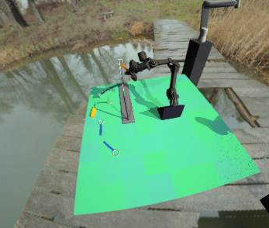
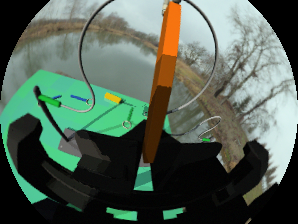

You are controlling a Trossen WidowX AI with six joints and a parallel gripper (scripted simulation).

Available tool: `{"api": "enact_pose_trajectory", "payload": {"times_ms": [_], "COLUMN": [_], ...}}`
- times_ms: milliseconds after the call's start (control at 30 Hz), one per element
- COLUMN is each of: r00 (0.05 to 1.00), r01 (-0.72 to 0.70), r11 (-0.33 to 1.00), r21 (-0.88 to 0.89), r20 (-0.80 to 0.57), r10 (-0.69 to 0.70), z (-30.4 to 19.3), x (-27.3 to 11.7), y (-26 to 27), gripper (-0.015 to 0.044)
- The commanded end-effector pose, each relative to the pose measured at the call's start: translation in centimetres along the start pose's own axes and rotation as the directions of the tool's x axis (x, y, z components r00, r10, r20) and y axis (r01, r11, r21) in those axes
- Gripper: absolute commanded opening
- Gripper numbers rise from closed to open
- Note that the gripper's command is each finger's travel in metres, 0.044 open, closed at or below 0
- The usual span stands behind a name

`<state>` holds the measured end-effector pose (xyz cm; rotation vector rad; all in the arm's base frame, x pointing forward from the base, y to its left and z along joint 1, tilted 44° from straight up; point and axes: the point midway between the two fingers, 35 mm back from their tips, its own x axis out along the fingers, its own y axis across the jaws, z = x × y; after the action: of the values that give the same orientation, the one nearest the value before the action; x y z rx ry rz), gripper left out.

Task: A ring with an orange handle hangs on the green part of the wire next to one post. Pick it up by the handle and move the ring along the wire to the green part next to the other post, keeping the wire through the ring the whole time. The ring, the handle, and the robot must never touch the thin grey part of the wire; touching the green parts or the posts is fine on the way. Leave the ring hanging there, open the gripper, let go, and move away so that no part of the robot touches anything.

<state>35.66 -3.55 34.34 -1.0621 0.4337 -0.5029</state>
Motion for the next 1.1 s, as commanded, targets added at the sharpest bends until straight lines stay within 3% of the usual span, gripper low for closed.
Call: {"api": "enact_pose_trajectory", "payload": {"times_ms": [0, 1067], "r00": [1.000, 0.976], "r01": [0.029, 0.218], "r11": [0.998, 0.896], "r21": [-0.055, -0.386], "r20": [0.005, 0.092], "r10": [-0.029, -0.197], "z": [-0.1, 0.3], "x": [0.0, 0.0], "y": [-0.2, -1.8], "gripper": [-0.0150, -0.0150]}}
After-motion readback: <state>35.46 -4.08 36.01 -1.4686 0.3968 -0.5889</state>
